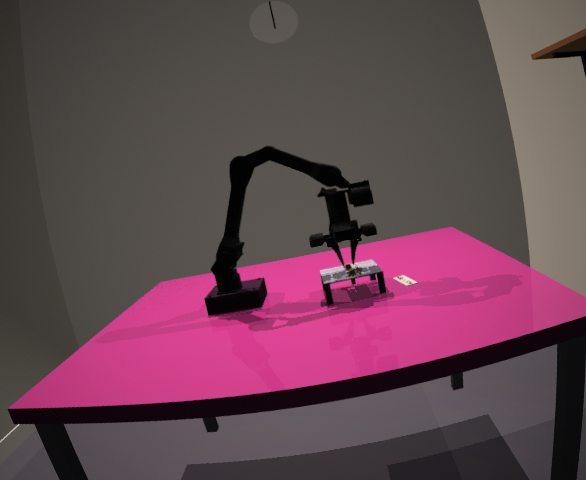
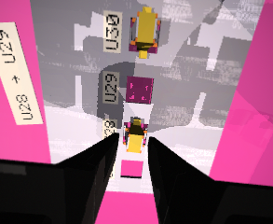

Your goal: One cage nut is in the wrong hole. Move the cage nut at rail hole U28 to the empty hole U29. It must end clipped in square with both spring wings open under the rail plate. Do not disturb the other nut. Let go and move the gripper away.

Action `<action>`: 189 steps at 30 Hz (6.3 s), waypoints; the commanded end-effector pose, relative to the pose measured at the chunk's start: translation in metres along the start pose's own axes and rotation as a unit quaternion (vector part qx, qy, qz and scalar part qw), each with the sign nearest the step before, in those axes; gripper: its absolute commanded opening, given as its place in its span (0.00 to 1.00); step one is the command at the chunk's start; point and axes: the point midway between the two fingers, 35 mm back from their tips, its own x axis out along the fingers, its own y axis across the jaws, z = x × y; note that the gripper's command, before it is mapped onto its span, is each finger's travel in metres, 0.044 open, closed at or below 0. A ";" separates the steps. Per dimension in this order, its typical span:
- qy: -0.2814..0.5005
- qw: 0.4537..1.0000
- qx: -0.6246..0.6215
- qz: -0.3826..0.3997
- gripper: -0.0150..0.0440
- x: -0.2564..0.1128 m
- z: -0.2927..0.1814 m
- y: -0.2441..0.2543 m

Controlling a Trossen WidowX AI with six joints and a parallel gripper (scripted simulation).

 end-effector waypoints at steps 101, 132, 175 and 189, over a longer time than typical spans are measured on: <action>0.001 1.000 -0.022 -0.002 0.32 0.006 0.001 -0.006; 0.001 1.000 -0.022 0.008 0.32 0.004 0.001 -0.007; 0.002 0.999 -0.022 0.038 0.32 0.004 0.000 -0.010; 0.002 0.999 -0.022 0.046 0.32 0.005 0.000 -0.011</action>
